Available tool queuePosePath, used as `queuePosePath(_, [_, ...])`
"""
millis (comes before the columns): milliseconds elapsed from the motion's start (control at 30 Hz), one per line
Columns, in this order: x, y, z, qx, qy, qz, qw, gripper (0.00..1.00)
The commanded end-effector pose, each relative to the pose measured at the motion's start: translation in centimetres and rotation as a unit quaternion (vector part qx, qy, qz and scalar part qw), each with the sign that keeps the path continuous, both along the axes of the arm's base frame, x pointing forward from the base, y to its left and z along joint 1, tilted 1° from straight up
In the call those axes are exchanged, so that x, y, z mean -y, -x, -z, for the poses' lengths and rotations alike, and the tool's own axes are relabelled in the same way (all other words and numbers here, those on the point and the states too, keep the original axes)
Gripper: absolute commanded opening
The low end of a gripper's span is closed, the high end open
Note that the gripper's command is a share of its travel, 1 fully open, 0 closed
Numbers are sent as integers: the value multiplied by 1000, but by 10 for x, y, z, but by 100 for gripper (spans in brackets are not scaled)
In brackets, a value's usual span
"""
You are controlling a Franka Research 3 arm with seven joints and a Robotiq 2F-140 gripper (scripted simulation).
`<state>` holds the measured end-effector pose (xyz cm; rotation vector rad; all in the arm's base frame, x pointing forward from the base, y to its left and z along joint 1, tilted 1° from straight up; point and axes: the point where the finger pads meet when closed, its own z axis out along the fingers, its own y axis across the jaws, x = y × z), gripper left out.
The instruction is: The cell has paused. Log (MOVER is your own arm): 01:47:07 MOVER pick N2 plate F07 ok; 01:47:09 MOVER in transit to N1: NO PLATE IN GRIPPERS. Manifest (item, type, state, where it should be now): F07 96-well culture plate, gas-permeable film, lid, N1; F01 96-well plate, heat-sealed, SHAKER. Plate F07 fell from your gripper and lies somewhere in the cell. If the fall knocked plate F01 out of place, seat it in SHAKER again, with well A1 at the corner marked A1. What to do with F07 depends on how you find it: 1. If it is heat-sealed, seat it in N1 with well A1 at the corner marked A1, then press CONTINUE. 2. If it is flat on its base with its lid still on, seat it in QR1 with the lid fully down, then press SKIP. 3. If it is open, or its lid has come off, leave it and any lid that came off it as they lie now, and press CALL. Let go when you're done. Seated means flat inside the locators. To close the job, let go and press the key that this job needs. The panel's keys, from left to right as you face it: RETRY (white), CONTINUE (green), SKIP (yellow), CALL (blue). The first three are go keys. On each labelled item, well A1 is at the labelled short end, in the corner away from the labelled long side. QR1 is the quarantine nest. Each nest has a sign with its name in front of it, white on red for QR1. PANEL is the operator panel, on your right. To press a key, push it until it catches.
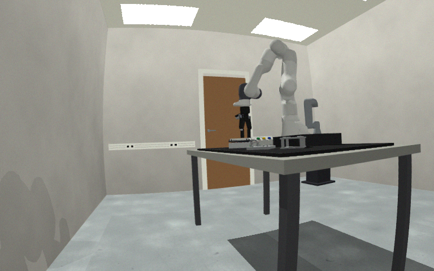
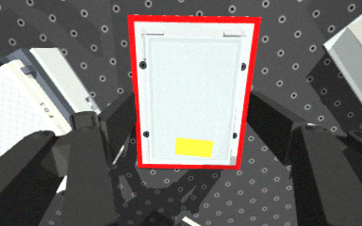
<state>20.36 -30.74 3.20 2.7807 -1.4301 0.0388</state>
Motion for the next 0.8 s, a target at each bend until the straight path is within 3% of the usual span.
queuePosePath(0, [-4,4,-4,-8,-5,9,1000,70])
queuePosePath(500, [-5,4,-48,-8,-5,9,1000,70])
queuePosePath(767, [-5,4,-59,-8,-5,9,1000,70])
